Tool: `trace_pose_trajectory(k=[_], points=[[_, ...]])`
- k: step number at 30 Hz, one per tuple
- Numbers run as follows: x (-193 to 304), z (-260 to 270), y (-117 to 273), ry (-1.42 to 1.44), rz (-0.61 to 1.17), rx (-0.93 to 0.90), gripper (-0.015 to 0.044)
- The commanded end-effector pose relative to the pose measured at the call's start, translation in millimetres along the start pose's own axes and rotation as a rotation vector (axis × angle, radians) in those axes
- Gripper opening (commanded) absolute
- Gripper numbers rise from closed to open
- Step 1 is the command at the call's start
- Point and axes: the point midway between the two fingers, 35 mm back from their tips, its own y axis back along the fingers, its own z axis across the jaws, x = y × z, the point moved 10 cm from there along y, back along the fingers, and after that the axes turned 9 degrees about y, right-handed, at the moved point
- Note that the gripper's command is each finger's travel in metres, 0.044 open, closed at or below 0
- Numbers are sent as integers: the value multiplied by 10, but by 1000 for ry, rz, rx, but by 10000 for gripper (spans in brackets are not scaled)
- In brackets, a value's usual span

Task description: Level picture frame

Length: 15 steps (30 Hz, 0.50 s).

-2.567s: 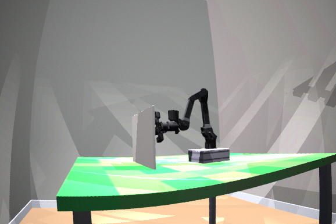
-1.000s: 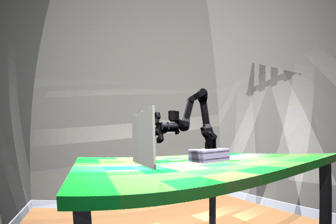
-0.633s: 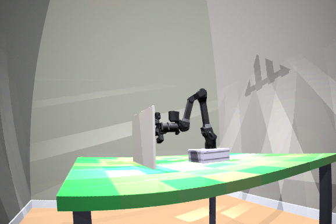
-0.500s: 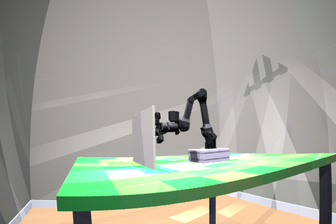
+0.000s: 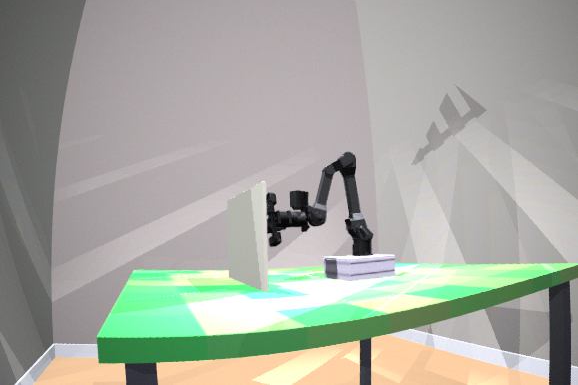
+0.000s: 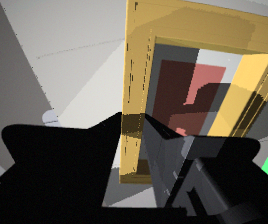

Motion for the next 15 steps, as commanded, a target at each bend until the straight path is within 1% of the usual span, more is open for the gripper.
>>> trace_pose_trajectory(k=[1,15], points=[[4,-2,0,20,-2,-1,0],[7,3,-2,88,-3,-1,0]])
